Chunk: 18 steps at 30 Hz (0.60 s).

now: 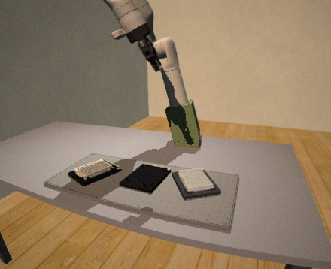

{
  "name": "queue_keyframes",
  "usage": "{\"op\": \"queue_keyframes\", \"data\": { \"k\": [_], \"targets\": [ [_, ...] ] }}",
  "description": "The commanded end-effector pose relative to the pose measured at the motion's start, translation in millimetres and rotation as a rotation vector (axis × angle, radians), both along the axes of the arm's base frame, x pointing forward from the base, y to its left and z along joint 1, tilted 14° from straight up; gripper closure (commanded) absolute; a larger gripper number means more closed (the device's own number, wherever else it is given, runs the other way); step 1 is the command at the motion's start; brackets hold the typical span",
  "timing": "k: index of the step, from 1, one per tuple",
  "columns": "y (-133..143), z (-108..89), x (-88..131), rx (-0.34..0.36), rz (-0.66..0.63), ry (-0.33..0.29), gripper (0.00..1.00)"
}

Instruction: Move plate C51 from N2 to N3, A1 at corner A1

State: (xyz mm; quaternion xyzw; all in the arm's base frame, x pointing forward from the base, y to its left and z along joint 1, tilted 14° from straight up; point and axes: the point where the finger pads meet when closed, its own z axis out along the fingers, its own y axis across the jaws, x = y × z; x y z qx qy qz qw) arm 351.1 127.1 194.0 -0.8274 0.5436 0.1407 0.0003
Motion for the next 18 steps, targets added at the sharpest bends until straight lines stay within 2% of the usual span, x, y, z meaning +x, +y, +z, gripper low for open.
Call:
{"op": "queue_keyframes", "data": {
  "k": [1,18],
  "targets": [
    [1.3,-4.5,0.4,-0.005,-0.014,-0.004,0.00],
    [8.2,-39.1,5.7,-0.052,-0.153,-0.038,0.00]
  ]
}}
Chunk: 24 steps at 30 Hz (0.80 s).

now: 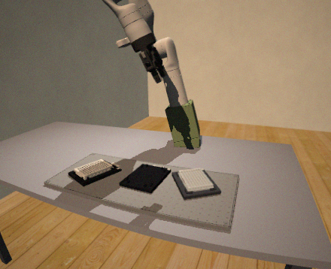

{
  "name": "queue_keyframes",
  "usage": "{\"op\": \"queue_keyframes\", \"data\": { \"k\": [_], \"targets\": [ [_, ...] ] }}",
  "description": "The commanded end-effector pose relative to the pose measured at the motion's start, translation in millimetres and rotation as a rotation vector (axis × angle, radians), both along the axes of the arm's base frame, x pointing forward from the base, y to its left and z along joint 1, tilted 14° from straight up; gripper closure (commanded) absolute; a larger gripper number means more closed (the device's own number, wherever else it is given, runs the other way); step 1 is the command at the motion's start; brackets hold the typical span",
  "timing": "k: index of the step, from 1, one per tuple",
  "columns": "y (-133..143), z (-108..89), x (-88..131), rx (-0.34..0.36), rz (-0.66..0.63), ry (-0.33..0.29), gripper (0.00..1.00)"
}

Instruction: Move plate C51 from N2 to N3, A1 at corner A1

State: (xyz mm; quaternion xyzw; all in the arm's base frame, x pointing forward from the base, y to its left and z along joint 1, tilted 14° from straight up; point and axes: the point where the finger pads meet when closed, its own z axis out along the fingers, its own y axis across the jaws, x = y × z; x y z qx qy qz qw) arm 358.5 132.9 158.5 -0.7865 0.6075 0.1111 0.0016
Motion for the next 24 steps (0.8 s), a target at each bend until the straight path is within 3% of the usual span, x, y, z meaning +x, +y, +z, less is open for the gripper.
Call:
{"op": "queue_keyframes", "data": {
  "k": [1,24],
  "targets": [
    [2.9,-5.9,-1.3,-0.007,-0.012,-0.001,0.00],
    [12.5,-54.4,6.0,-0.072,-0.206,-0.048,0.00]
  ]
}}
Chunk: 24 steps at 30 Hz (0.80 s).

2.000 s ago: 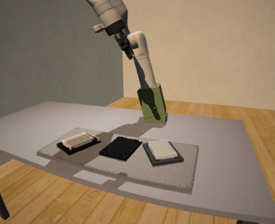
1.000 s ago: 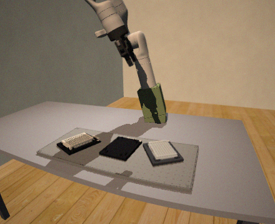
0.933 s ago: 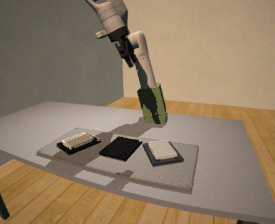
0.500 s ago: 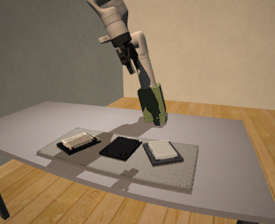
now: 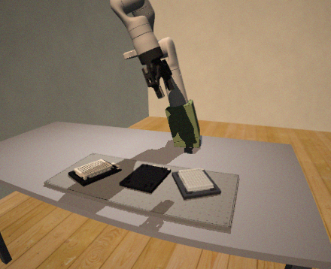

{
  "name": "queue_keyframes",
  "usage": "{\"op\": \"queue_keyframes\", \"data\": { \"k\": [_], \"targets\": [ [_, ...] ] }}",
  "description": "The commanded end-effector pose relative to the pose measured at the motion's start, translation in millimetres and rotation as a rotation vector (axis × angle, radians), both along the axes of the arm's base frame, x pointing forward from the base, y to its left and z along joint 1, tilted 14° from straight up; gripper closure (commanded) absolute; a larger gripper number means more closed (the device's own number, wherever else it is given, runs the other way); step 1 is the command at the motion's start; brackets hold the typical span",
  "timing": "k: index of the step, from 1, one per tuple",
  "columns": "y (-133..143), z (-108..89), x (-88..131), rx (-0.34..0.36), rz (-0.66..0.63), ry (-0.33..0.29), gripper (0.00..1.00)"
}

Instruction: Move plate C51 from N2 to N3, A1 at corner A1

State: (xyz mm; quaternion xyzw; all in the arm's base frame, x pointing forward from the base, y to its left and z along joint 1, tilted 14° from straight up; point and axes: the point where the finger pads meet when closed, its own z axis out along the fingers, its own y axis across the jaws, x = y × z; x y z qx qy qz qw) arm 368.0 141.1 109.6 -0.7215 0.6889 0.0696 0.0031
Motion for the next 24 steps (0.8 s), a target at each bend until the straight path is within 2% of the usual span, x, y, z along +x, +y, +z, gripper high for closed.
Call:
{"op": "queue_keyframes", "data": {
  "k": [1,24],
  "targets": [
    [4.8,-7.8,-3.1,-0.008,-0.007,0.003,0.00],
    [14.0,-54.0,3.9,-0.070,-0.192,-0.042,0.00]
  ]
}}
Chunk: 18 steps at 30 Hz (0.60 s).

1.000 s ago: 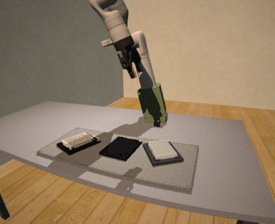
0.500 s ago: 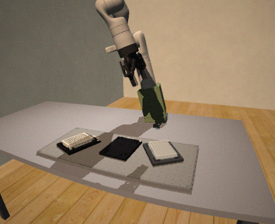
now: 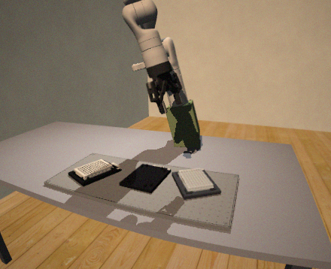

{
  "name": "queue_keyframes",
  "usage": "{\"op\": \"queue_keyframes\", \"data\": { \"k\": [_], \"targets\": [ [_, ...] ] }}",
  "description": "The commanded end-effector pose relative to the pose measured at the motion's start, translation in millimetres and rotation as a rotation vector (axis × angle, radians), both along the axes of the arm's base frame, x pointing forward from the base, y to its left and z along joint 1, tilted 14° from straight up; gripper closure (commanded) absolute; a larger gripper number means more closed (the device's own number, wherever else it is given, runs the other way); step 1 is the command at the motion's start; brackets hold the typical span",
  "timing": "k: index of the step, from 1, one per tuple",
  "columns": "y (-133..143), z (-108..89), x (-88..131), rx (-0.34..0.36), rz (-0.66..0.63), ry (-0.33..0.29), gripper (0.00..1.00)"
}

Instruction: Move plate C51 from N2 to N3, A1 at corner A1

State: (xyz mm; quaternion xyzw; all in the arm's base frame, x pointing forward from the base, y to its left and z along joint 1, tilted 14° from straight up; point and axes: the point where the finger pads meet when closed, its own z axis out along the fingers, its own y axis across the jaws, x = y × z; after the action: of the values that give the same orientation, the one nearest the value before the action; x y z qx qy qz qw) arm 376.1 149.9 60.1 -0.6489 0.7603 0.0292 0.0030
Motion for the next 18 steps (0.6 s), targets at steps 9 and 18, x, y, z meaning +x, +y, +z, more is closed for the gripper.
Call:
{"op": "queue_keyframes", "data": {
  "k": [9,18],
  "targets": [
    [8.9,-23.0,-1.3,-0.029,-0.063,-0.011,0.00],
    [12.2,-39.1,1.1,-0.050,-0.127,-0.027,0.00]
  ]
}}
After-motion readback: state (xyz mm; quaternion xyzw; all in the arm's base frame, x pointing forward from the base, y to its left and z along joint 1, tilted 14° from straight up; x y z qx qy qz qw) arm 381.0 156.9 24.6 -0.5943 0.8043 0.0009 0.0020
